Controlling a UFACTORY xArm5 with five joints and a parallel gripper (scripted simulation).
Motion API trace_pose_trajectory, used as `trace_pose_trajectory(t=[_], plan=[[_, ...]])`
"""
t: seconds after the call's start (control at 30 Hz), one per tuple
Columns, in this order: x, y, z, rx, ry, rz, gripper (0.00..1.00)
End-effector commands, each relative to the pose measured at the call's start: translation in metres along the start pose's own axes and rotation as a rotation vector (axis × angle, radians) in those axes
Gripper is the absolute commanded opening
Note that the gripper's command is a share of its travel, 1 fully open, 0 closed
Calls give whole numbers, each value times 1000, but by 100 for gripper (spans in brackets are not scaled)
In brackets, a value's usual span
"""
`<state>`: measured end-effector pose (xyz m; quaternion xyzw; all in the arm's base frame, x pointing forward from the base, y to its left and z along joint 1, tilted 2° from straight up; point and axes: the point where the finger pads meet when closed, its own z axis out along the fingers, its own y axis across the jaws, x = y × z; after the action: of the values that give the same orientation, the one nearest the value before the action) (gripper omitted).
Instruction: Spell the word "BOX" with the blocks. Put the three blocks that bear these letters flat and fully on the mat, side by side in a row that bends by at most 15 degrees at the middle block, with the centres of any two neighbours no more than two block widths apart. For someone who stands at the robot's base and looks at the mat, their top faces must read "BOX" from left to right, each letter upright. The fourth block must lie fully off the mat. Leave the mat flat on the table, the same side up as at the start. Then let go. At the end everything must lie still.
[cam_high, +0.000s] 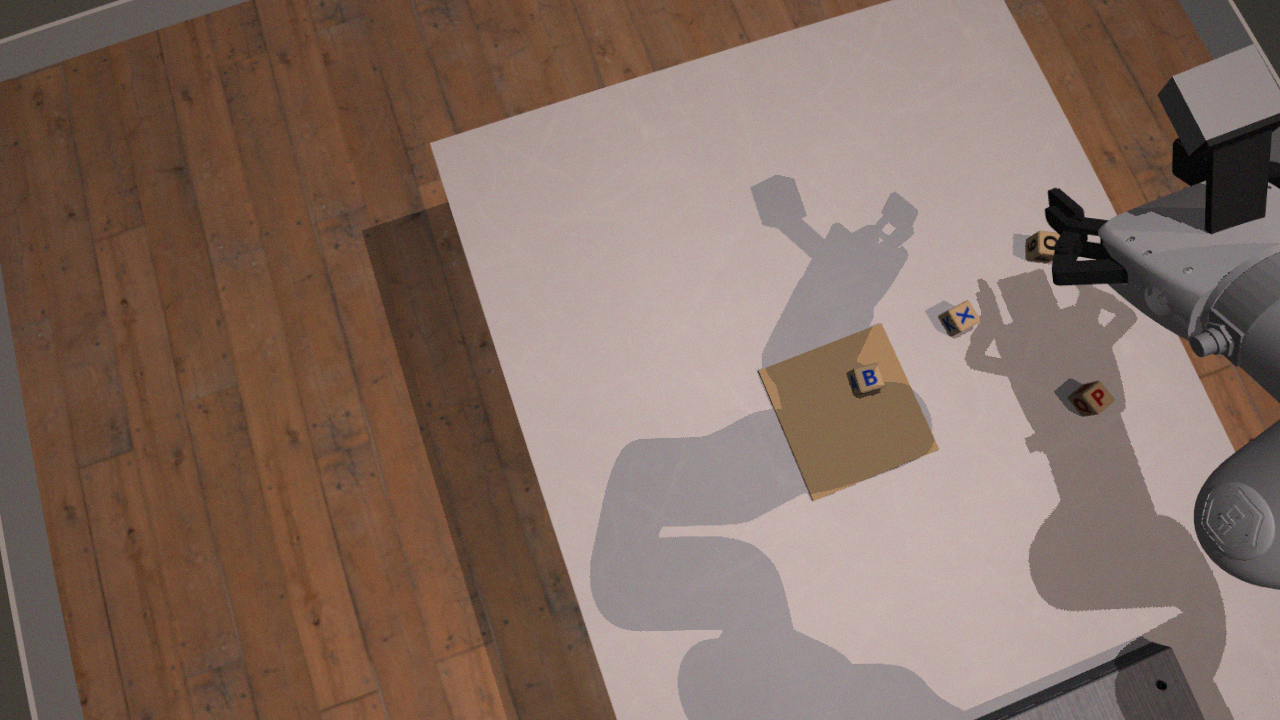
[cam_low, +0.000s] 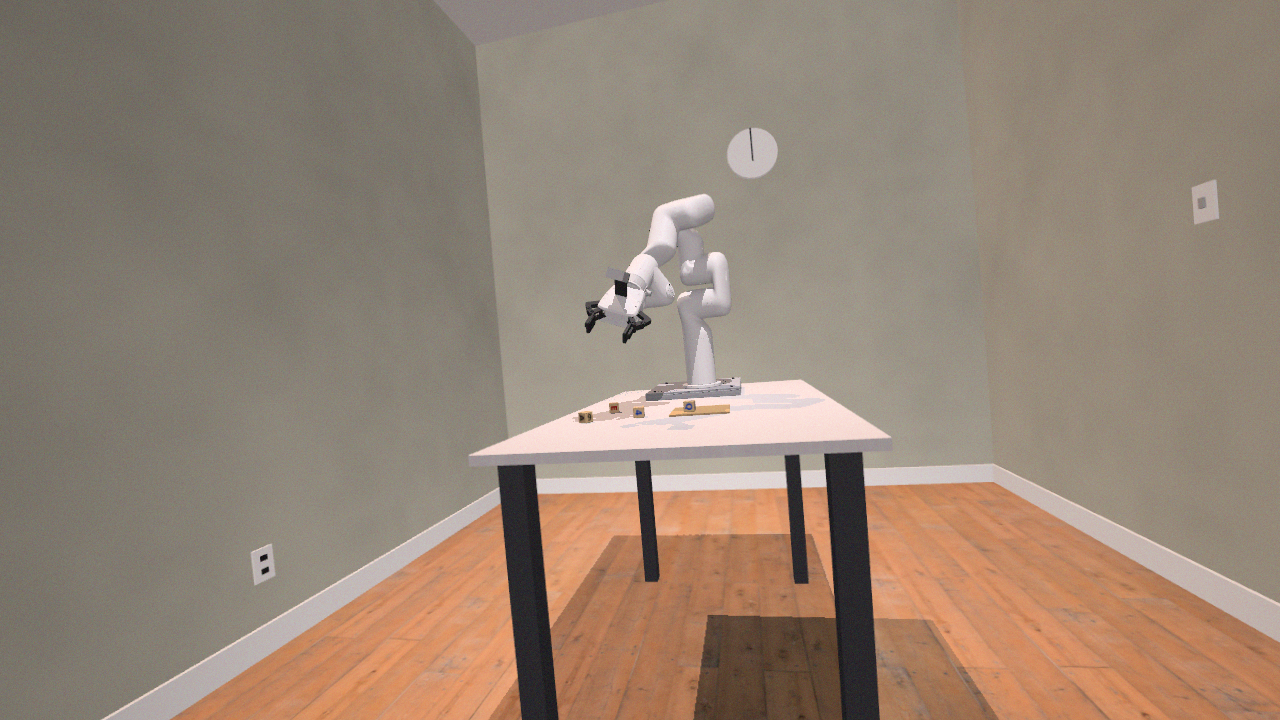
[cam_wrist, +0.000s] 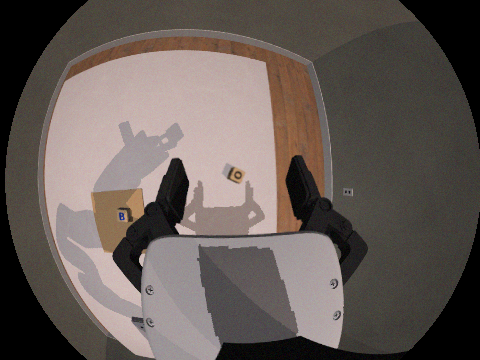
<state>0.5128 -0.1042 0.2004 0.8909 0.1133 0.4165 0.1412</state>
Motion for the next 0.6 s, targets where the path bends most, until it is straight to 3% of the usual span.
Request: trace_pose_trajectory(t=[0.0, 0.2, 0.37, 0.53, 0.57], plan=[[2, 1, 0, -2, 3, 0, 100], [1, -4, 2, 13, -13, 8, 100], [-2, -34, 10, 96, -117, 56, 100], [-3, -38, 11, 108, -134, 64, 100], [-5, -49, 12, 135, -175, 80, 100]])
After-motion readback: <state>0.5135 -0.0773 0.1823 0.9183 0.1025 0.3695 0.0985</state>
